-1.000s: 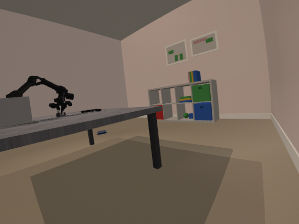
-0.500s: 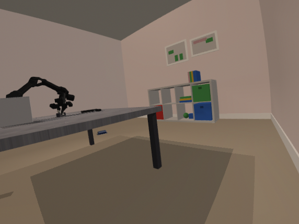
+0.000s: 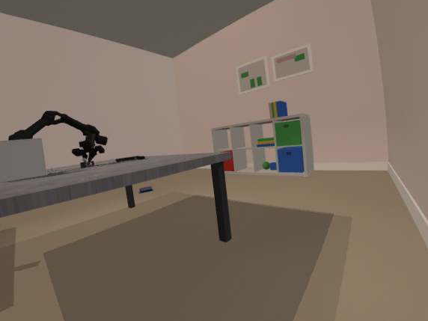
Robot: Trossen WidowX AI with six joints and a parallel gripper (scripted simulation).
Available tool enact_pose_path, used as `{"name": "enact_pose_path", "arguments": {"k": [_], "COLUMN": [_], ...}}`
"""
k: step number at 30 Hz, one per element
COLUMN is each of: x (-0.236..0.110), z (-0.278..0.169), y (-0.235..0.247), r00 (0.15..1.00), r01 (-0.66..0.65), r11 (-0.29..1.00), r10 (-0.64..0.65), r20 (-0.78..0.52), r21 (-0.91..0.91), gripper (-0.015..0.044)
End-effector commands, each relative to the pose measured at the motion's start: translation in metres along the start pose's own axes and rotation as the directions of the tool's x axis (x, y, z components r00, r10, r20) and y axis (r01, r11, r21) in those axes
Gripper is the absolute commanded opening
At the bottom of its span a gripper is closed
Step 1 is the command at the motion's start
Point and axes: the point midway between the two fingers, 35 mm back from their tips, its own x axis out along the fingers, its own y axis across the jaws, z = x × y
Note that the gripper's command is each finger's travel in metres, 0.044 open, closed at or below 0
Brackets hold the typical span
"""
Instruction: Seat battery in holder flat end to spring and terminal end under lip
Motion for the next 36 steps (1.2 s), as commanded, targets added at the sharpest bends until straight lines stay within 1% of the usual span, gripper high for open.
{"name": "enact_pose_path", "arguments": {"k": [1,29,36], "x": [-0.0019,-0.0063,-0.0041], "z": [-0.0052,-0.0122,-0.0119], "y": [0.0006,0.0009,0.0020], "r00": [1.000,1.000,0.999], "r01": [-0.002,0.006,0.006], "r11": [1.000,1.000,1.000], "r10": [0.002,-0.006,-0.006], "r20": [-0.005,-0.006,-0.043], "r21": [-0.002,-0.002,-0.003], "gripper": [0.0073,0.0073,0.0073]}}
